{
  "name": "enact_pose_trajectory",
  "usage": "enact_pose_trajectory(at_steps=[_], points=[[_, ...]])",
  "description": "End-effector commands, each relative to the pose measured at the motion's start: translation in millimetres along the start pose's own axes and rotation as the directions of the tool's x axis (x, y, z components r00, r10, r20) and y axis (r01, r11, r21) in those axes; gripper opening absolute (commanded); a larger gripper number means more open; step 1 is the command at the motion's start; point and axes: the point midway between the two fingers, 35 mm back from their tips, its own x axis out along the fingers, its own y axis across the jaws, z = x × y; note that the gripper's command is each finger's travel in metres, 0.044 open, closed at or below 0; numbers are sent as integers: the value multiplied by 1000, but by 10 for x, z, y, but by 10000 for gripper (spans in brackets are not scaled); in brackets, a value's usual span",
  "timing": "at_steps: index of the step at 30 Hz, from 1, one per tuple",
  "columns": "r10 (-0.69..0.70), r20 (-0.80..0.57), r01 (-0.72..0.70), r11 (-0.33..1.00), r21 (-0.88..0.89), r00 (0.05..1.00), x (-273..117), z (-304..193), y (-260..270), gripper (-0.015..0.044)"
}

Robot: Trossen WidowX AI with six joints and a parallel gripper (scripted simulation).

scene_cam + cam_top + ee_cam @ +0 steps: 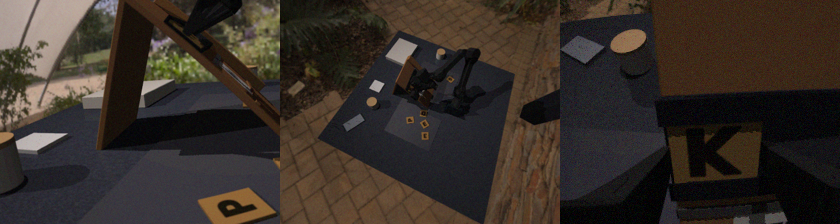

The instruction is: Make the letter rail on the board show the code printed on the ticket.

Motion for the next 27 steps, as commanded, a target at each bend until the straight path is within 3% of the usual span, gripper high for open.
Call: enact_pose_trajectory(at_steps=[1,27], points=[[2,2,-2,1000,-4,1000,-3,7,-28,0],[2,2,-2,1000,-5,1000,-2,1,-193,0]])
